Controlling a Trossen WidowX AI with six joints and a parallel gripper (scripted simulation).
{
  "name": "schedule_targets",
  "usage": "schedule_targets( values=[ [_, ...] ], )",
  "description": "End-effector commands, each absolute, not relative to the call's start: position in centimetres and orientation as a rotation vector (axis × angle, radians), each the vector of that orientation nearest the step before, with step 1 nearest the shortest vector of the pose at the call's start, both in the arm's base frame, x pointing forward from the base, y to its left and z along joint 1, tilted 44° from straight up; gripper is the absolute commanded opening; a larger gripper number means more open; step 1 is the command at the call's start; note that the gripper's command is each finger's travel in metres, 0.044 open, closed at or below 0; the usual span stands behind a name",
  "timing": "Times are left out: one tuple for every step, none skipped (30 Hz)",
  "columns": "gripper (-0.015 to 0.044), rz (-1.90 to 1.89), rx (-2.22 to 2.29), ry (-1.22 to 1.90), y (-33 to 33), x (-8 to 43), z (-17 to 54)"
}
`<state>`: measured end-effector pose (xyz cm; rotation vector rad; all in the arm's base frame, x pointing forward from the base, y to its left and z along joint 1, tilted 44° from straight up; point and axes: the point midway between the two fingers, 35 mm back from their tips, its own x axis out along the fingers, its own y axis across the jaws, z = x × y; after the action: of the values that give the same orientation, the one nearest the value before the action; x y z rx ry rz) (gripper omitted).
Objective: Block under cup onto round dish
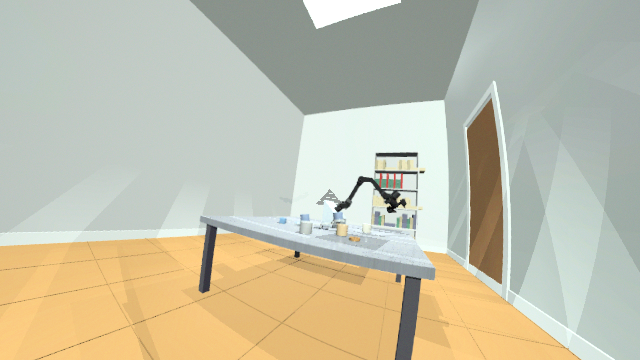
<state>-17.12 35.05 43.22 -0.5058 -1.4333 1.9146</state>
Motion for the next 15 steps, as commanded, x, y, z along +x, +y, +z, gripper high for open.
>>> schedule_targets(
  values=[
    [0.044,1.909,-0.583,-1.347,36.6,-14.4,41.5],
    [0.044,1.904,-0.604,-1.323,37.0,-13.5,41.1],
    [0.044,1.899,-0.625,-1.299,37.4,-12.7,40.7],
    [0.044,1.893,-0.645,-1.274,37.7,-11.8,40.3],
    [0.044,1.888,-0.663,-1.251,38.0,-11.0,39.9],
    [0.044,1.882,-0.68,-1.228,38.3,-10.2,39.5],
    [0.044,1.877,-0.696,-1.206,38.5,-9.4,39.1],
    [0.044,1.871,-0.712,-1.182,38.7,-8.6,38.8],
    [0.044,1.866,-0.727,-1.159,38.9,-7.7,38.4],
    [0.044,1.86,-0.742,-1.136,39.1,-6.9,38.0],
    [0.044,1.854,-0.756,-1.112,39.3,-6.1,37.6],
    [0.044,1.848,-0.77,-1.088,39.4,-5.3,37.3],
    [0.044,1.841,-0.784,-1.064,39.5,-4.4,36.9],
    [0.044,1.835,-0.796,-1.039,39.6,-3.6,36.5],
    [0.044,1.828,-0.809,-1.014,39.7,-2.8,36.1]
  ],
)
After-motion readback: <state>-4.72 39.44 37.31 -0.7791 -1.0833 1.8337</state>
